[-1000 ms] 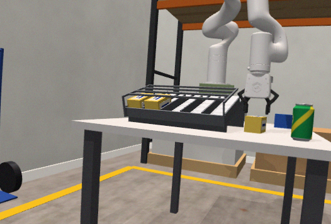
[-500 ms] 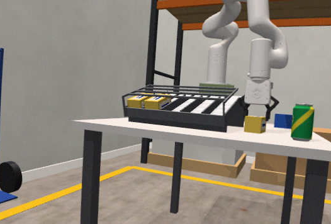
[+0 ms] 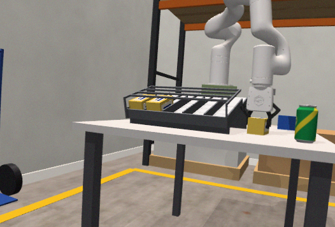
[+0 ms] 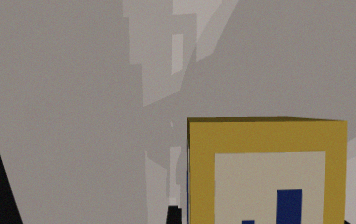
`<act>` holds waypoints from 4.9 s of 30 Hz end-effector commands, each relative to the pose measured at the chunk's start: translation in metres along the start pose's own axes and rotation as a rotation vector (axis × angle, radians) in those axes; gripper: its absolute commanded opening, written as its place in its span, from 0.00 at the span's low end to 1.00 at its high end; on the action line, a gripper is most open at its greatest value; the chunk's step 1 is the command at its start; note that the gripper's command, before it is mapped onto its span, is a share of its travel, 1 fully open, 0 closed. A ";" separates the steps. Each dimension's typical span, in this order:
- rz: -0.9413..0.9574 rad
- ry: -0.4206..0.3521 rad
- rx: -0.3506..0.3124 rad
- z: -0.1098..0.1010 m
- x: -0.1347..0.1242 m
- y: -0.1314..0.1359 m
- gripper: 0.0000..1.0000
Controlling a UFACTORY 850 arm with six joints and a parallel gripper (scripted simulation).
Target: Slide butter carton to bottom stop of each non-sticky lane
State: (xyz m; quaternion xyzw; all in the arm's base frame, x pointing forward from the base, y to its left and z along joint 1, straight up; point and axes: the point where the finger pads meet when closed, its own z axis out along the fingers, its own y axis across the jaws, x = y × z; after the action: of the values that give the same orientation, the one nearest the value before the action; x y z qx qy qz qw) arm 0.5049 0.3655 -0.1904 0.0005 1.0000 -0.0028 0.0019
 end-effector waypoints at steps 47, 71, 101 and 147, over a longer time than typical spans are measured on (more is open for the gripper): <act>-0.001 -0.003 -0.004 -0.102 -0.002 0.002 0.00; -0.065 -0.007 -0.005 -0.254 0.017 -0.080 0.00; -0.066 -0.005 -0.001 -0.245 0.070 -0.305 0.00; -0.067 0.094 0.002 -0.205 0.070 -0.305 0.00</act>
State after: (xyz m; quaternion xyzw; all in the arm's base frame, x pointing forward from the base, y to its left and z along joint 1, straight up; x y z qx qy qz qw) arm 0.4333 0.0619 0.0163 -0.0324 0.9985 -0.0054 -0.0437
